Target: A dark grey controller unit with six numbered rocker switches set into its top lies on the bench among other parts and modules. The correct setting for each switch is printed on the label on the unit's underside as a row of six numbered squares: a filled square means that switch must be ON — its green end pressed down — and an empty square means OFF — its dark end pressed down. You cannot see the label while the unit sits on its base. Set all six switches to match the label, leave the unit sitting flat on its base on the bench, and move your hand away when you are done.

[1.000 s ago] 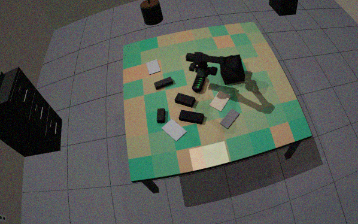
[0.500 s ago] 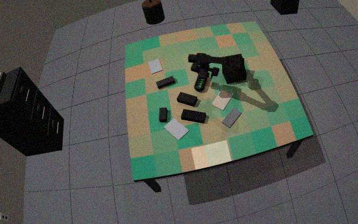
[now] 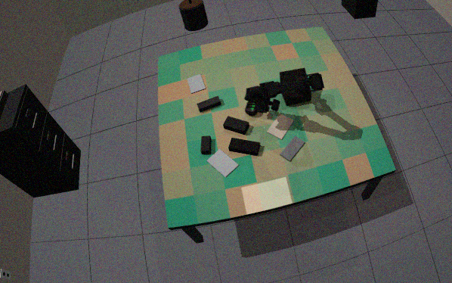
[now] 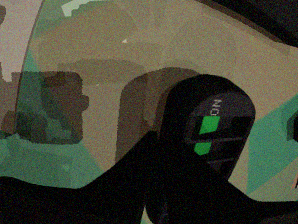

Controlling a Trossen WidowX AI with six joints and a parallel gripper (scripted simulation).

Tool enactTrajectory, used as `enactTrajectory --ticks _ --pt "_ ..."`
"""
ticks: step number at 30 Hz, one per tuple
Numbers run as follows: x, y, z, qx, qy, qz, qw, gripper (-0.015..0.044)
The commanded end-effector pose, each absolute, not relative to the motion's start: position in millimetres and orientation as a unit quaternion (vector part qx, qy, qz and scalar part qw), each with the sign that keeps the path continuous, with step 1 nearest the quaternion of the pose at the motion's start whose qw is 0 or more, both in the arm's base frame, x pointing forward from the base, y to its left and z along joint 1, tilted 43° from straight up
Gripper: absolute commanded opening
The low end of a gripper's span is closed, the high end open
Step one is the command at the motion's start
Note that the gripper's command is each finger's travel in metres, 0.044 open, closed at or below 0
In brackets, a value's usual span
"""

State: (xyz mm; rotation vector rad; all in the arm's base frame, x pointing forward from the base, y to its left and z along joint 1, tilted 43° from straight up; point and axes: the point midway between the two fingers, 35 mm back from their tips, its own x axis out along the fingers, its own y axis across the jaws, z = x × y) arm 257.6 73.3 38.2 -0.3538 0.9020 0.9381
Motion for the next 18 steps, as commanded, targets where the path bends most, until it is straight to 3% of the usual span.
enactTrajectory --ticks 1,18 --pt "256.9 74.1 37.6 -0.162 0.418 0.426 0.786 0.0000" --pt "258.9 85.1 24.8 -0.163 0.419 0.426 0.785 0.0000"
